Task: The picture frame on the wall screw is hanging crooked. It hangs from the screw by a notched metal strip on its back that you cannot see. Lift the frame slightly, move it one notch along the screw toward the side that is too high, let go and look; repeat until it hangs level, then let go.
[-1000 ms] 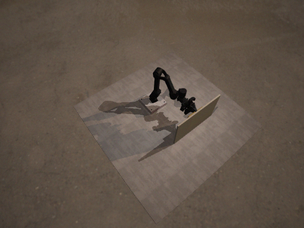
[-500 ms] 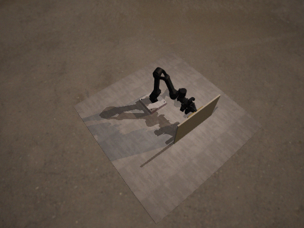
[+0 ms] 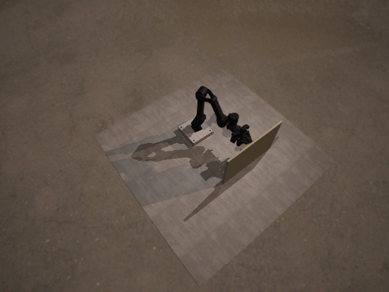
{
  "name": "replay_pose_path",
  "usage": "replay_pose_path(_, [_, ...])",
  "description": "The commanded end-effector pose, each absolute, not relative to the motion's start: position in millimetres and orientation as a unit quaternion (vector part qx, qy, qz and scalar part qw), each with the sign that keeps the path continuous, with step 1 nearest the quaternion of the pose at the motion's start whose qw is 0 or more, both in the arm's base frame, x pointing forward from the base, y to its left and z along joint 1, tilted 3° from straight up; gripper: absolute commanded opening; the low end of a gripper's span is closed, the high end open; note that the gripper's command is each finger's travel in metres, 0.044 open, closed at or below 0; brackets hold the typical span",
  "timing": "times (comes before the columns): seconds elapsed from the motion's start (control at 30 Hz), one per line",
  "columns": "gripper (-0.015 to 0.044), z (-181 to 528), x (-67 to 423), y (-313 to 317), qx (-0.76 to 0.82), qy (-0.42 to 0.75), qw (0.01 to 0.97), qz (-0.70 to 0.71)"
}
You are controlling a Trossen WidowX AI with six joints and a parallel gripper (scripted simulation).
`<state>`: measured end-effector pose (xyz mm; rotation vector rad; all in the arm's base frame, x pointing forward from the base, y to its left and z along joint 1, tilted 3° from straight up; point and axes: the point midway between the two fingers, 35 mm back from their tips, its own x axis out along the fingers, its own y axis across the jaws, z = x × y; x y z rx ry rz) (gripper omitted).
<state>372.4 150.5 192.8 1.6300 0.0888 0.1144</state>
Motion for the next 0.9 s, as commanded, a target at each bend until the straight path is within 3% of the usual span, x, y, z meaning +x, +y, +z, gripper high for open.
replay_pose_path(0.0, [0.026, 192.6, 372.5, 150.5, 0.725, 0.04, 0.686, 0.051])
replay_pose_path(0.13, [0.026, 193.3, 363.6, 150.8, 0.715, 0.039, 0.696, 0.051])
replay_pose_path(0.37, [0.026, 185.6, 281.5, 139.8, 0.61, 0.034, 0.79, 0.056])
replay_pose_path(0.63, [0.026, 190.1, 276.7, 142.6, 0.611, 0.034, 0.789, 0.06])
replay_pose_path(0.87, [0.026, 209.4, 223.3, 145.6, 0.577, 0.033, 0.814, 0.058])
